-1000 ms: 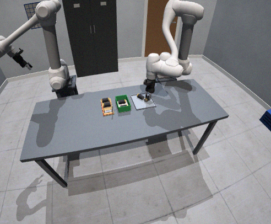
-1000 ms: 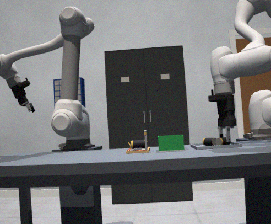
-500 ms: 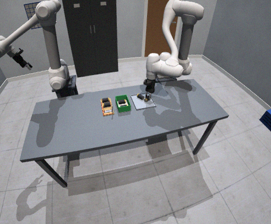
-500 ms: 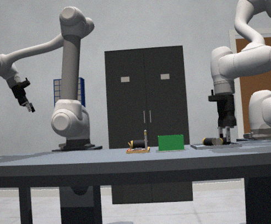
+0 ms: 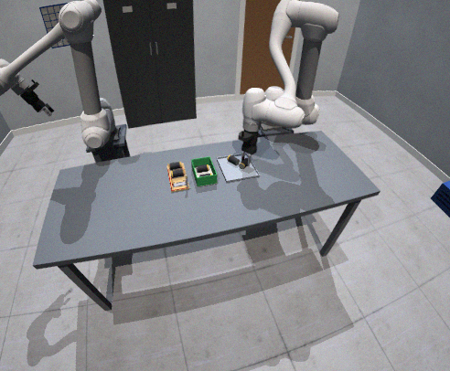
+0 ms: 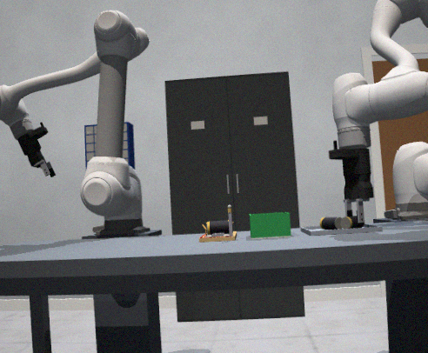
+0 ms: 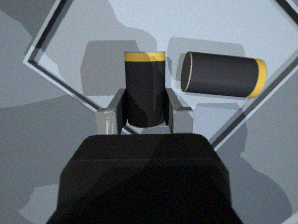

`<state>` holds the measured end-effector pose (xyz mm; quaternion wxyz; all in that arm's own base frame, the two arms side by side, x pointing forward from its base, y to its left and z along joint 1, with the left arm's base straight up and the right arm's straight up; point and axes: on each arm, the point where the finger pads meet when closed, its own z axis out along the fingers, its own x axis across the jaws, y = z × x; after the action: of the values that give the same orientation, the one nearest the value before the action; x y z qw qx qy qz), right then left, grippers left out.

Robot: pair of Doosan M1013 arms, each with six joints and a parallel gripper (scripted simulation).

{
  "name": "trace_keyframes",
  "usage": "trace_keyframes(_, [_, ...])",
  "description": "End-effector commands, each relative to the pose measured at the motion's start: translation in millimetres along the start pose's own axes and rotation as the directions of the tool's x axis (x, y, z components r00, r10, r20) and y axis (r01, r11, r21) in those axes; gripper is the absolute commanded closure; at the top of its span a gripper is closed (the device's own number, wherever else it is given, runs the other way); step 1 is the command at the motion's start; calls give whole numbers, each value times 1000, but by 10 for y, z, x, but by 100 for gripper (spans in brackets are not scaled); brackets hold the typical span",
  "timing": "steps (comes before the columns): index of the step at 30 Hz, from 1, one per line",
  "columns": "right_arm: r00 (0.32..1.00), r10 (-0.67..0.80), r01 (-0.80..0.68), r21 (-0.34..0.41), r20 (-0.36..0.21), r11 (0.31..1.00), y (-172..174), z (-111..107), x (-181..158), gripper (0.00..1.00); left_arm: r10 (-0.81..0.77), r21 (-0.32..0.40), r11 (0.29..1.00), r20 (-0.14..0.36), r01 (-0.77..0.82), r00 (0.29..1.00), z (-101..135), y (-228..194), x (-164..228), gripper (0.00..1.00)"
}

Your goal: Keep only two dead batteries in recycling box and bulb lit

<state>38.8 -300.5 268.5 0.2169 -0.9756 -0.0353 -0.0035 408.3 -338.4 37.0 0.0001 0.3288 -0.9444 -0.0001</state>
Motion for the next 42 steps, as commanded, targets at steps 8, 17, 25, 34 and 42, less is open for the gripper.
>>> trace_keyframes(8, [1000,0,0,-1,0,1000,1,-5,1,0,0,1,1000,1,0,1000,-328,-5,-2,43])
trace_keyframes(17, [1000,0,0,-1,0,1000,1,-5,1,0,0,1,1000,1,0,1000,-441,-5,-2,43])
trace_keyframes(25, [1000,0,0,-1,0,1000,1,-5,1,0,0,1,1000,1,0,1000,-966,-5,-2,43])
trace_keyframes(34, [1000,0,0,-1,0,1000,1,-5,1,0,0,1,1000,1,0,1000,-1236,-5,-2,43])
trace_keyframes(42, [1000,0,0,-1,0,1000,1,-5,1,0,-21,1,1000,1,21,1000,-1236,-5,-2,43])
